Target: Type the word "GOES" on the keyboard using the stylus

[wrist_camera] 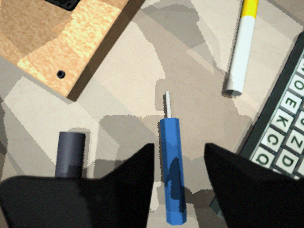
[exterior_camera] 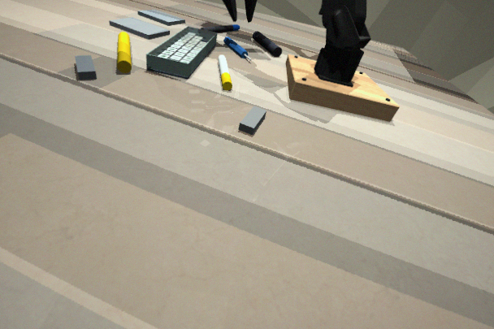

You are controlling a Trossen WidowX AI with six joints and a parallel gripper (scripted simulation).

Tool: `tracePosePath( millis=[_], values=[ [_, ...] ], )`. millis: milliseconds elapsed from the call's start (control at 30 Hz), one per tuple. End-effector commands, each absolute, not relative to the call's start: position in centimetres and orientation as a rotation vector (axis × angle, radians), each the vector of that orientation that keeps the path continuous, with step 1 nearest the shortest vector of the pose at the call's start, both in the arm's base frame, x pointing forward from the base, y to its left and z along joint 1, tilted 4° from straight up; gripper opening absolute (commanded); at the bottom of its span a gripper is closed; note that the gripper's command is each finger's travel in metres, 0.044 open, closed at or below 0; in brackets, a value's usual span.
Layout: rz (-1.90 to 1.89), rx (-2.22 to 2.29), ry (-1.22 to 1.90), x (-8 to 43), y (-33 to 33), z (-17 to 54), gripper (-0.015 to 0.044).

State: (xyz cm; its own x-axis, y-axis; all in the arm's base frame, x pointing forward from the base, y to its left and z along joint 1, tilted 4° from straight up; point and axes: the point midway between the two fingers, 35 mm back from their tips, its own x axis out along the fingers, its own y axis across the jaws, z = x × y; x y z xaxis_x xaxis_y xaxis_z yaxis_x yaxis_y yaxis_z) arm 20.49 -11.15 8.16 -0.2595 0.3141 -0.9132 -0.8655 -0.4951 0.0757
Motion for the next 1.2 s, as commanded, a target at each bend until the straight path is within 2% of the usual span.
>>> tracePosePath(
  millis=[0, 1167],
  values=[
    [1.902, -1.172, 0.678, 20.4, -11.3, 7.9, 0.0150],
    [1.902, -1.172, 0.678, 20.2, -11.4, 6.1, 0.0150]
  ],
)
